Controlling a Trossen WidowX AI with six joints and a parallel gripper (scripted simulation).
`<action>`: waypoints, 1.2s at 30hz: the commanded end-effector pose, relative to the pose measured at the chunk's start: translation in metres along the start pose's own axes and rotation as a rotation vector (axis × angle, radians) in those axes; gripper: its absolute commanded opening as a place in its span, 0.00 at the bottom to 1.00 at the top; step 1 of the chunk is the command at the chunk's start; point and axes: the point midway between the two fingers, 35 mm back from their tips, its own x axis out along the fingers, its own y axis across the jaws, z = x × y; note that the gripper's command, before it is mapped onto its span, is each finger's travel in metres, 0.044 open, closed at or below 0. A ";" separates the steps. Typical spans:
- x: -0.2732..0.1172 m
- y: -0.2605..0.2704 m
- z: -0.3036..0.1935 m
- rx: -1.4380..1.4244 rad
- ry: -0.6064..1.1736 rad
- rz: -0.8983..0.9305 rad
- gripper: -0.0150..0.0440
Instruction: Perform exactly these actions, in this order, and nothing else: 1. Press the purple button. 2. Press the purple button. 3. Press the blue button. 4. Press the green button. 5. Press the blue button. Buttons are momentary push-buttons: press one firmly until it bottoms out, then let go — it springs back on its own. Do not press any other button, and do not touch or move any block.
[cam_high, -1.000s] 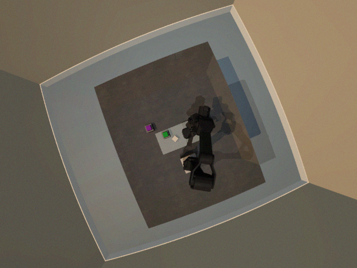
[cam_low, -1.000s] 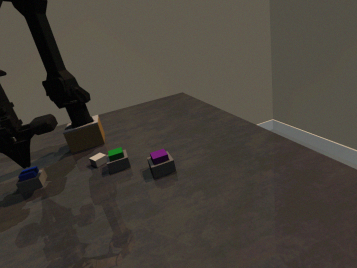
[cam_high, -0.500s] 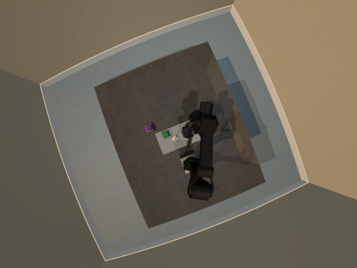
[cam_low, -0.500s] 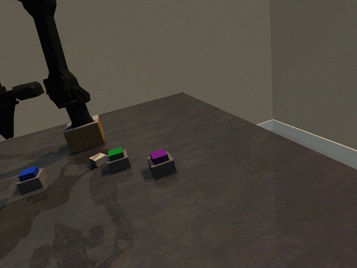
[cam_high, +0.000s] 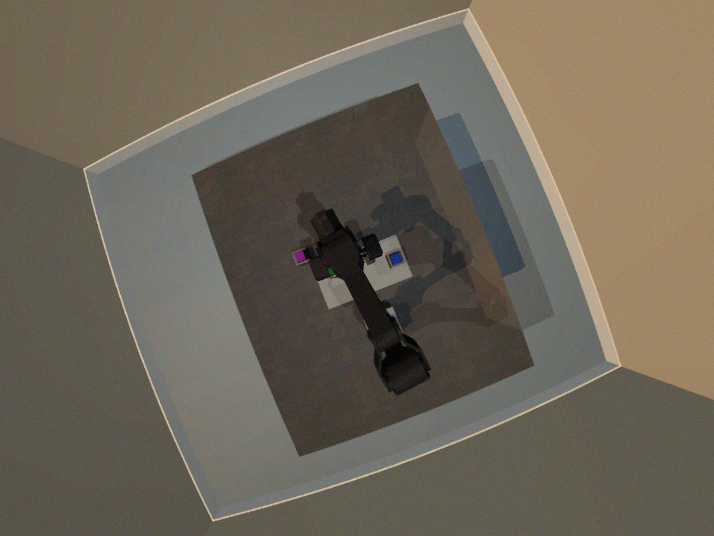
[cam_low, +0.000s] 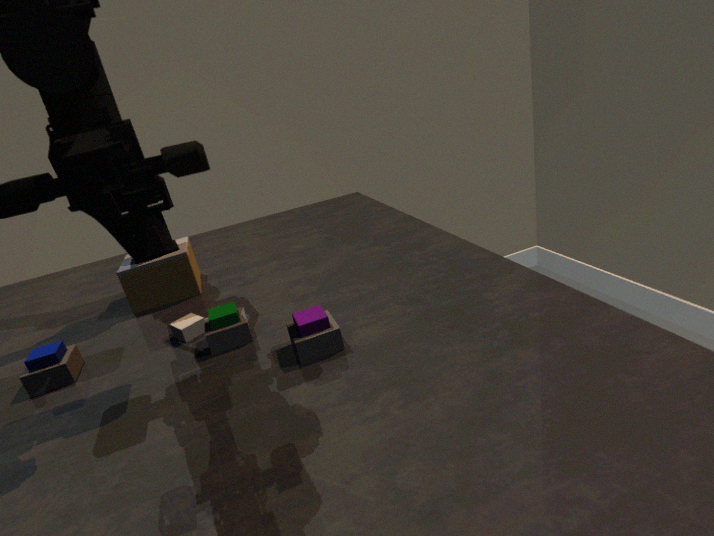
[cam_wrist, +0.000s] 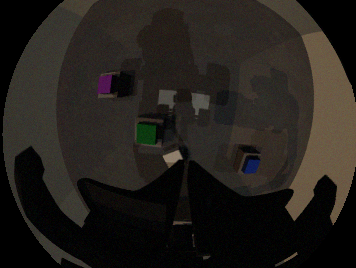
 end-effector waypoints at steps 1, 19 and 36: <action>0.000 0.043 -0.003 0.004 0.000 0.007 0.29; 0.063 0.060 -0.007 0.004 0.000 0.007 0.29; 0.091 0.061 -0.007 0.004 0.001 0.007 0.29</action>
